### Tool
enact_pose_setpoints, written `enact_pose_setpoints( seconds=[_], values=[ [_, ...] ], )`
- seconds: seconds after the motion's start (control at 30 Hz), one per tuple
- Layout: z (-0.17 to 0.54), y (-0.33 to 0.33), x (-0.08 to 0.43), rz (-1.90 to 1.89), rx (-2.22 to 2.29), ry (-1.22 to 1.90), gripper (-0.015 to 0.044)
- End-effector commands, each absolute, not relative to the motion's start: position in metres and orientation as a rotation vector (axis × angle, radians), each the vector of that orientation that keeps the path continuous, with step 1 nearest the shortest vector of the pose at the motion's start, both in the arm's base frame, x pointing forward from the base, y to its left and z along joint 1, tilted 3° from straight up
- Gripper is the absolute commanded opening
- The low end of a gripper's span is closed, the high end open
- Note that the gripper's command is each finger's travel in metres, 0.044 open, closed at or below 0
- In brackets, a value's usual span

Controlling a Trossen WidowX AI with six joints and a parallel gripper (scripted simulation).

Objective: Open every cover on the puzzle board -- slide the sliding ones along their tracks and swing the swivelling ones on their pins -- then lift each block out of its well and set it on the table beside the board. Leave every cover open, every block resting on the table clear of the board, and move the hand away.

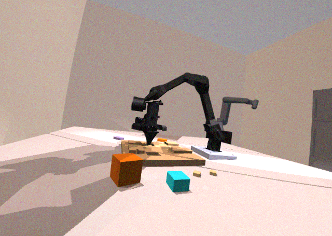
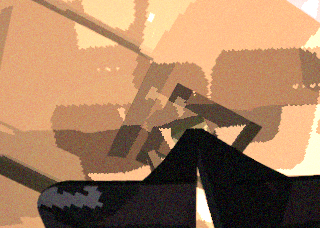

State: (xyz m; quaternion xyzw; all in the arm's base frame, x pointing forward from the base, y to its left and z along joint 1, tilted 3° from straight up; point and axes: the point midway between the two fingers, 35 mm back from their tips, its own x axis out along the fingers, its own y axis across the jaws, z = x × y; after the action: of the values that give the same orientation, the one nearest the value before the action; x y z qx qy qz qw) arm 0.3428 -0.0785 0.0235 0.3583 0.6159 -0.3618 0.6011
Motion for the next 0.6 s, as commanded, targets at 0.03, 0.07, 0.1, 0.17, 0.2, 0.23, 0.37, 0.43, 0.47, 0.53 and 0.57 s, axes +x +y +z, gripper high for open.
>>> enact_pose_setpoints(
  seconds=[0.03, 0.07, 0.1, 0.17, 0.2, 0.23, 0.37, 0.43, 0.47, 0.53, 0.57],
  values=[
    [0.029, -0.077, 0.342, -1.220, 1.205, 1.230, 0.0000],
    [0.030, -0.076, 0.342, -1.293, 1.276, 1.182, 0.0000],
    [0.031, -0.076, 0.341, -1.365, 1.346, 1.131, 0.0000],
    [0.033, -0.076, 0.341, -1.507, 1.484, 1.018, 0.0000],
    [0.034, -0.075, 0.341, -1.576, 1.552, 0.956, 0.0000],
    [0.035, -0.075, 0.341, -1.632, 1.606, 0.903, 0.0000],
    [0.036, -0.075, 0.340, -1.677, 1.649, 0.858, 0.0000],
    [0.036, -0.075, 0.340, -1.677, 1.649, 0.858, 0.0000],
    [0.029, -0.076, 0.341, -1.433, 1.400, 1.090, 0.0026],
    [0.035, -0.076, 0.341, -1.458, 1.425, 1.069, 0.0079],
    [0.039, -0.076, 0.342, -1.477, 1.445, 1.052, 0.0105]
  ],
)
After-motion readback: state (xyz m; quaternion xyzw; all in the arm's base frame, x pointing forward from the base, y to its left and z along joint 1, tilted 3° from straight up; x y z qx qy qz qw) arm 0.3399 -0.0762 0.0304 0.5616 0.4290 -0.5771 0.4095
